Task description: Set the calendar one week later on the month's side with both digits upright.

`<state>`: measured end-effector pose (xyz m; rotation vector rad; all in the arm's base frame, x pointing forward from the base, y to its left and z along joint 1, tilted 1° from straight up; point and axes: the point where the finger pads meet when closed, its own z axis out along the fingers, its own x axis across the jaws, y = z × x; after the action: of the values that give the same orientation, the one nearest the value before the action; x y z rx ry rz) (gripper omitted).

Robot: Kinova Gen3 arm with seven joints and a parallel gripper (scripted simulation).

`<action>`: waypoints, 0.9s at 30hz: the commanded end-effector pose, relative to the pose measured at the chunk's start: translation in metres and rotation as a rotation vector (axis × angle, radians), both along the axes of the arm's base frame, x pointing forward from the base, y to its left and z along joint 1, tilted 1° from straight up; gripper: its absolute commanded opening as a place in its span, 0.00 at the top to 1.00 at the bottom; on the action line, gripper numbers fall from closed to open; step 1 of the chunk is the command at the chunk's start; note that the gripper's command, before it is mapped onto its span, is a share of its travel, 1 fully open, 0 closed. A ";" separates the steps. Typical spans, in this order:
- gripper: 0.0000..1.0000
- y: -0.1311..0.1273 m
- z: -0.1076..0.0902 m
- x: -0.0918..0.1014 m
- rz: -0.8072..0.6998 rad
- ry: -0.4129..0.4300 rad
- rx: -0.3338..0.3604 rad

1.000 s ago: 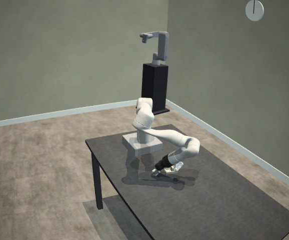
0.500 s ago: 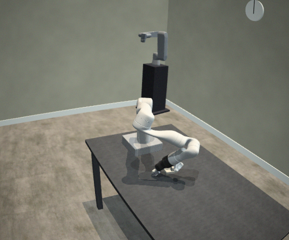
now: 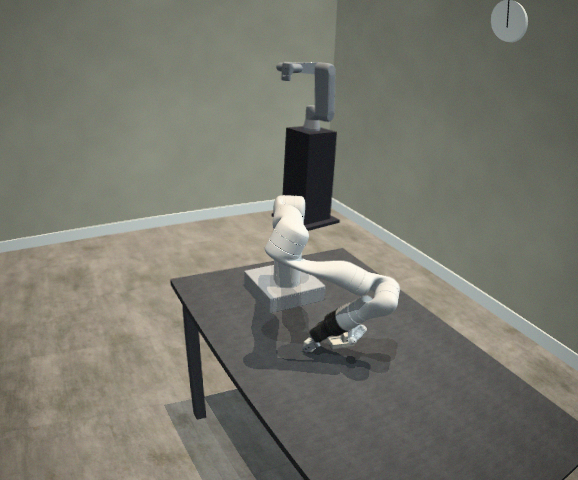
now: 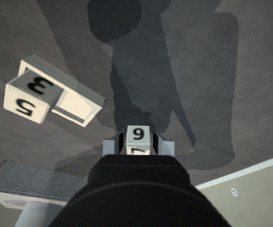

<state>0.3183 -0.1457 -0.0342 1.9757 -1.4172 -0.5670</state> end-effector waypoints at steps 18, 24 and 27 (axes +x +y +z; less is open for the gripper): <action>0.40 0.000 0.001 0.000 0.000 -0.001 -0.001; 0.40 0.000 0.001 0.000 0.000 -0.001 -0.001; 0.40 0.000 0.001 0.000 0.000 -0.001 -0.001</action>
<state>0.3183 -0.1457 -0.0342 1.9757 -1.4172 -0.5670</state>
